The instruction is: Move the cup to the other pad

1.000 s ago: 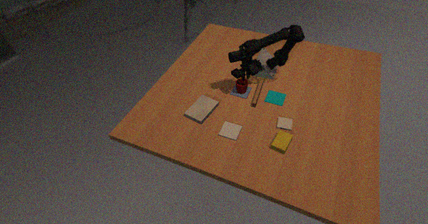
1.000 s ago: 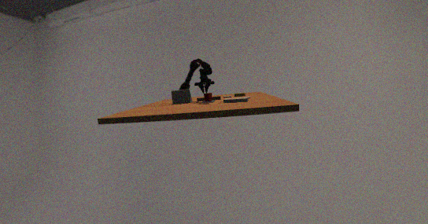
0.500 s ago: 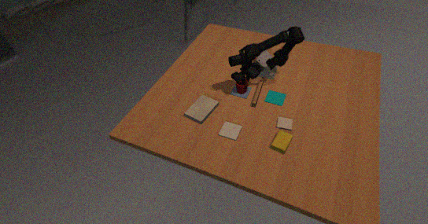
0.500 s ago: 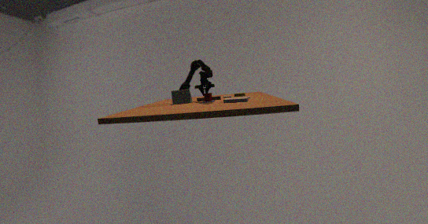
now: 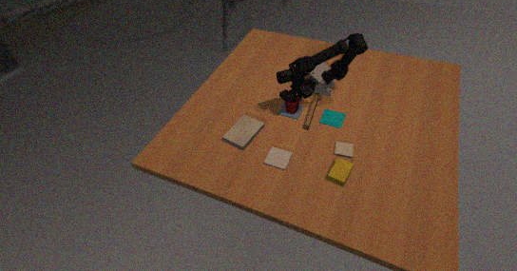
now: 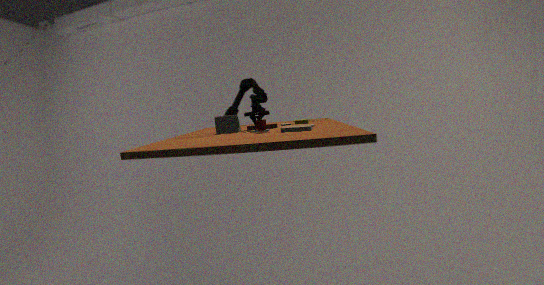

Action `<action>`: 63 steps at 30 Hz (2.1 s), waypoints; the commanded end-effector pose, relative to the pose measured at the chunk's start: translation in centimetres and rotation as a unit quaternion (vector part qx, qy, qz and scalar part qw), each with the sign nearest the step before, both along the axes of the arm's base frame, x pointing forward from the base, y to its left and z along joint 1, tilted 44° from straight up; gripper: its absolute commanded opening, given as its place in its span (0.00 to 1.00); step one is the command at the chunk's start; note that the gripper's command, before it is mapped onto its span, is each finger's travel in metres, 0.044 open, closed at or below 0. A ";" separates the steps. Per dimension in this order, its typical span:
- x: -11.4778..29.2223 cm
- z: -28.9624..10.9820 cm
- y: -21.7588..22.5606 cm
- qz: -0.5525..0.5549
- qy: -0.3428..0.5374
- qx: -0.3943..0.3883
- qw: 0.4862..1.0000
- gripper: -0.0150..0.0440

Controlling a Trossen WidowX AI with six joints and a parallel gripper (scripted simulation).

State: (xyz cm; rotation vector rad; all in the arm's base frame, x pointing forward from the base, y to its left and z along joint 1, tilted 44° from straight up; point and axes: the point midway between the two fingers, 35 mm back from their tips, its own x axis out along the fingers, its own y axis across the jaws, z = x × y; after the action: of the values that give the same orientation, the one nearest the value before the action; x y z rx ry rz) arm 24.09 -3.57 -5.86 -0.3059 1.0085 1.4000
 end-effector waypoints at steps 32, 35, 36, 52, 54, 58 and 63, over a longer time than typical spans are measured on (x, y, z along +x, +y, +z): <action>0.8 3.2 -3.0 -0.002 0.000 0.000 1.000 0.25; 0.9 3.9 -3.7 -0.002 0.000 0.000 1.000 0.25; 1.0 4.1 -3.8 -0.002 0.000 0.000 1.000 0.25; 1.0 4.0 -3.7 -0.005 0.000 0.002 1.000 0.25; 1.0 4.0 -3.7 -0.005 0.000 0.002 1.000 0.25; 1.0 4.1 -3.7 -0.005 0.000 0.002 1.000 0.25; 0.9 4.7 -3.1 -0.004 0.000 0.001 1.000 0.25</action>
State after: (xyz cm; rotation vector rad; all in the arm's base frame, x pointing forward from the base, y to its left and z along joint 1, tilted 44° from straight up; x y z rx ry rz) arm 25.03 -7.07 -1.59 -0.3022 1.0080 1.3953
